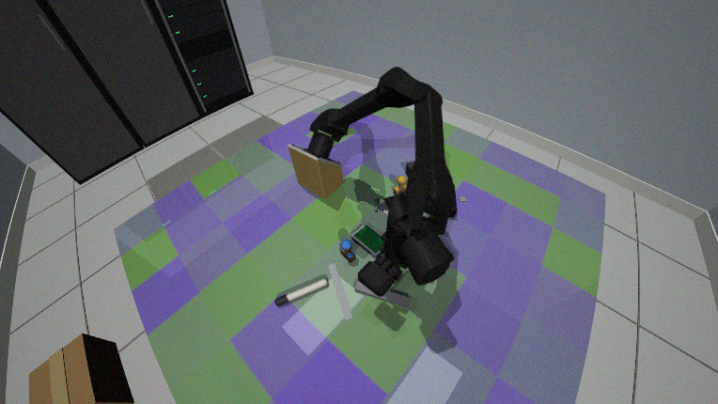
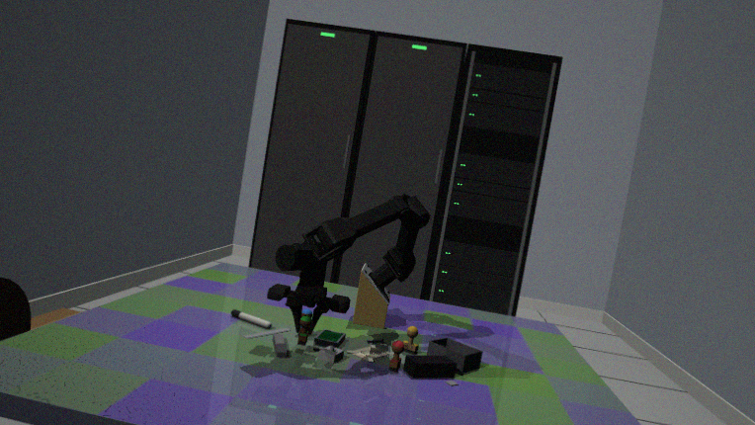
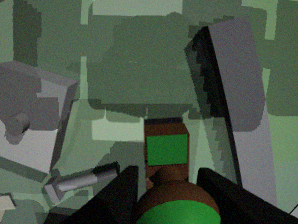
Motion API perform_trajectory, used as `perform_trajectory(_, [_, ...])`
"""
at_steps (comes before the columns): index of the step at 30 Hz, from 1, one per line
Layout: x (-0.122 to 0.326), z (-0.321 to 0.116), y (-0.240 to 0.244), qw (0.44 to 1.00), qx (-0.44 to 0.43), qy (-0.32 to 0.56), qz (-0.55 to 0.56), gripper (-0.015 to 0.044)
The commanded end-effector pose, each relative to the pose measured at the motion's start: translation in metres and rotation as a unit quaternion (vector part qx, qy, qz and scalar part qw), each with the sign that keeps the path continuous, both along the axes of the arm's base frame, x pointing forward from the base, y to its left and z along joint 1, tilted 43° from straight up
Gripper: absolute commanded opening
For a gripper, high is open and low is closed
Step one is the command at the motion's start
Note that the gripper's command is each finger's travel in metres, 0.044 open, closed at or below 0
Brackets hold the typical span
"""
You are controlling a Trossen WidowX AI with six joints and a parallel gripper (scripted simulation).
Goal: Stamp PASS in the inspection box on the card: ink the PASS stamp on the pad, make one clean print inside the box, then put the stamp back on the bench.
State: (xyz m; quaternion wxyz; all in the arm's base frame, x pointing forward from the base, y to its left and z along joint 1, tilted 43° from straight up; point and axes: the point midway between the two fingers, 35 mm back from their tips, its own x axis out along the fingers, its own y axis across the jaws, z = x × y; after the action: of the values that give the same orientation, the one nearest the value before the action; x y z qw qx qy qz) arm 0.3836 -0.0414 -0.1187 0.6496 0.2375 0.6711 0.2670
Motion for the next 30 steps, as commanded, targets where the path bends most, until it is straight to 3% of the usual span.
perform_trajectory(1, [0.002,0.003,-0.003,1.000,-0.003,-0.004,0.002,0.0000])
perform_trajectory(30, [0.002,0.014,-0.013,1.000,-0.003,-0.004,0.001,0.0000])
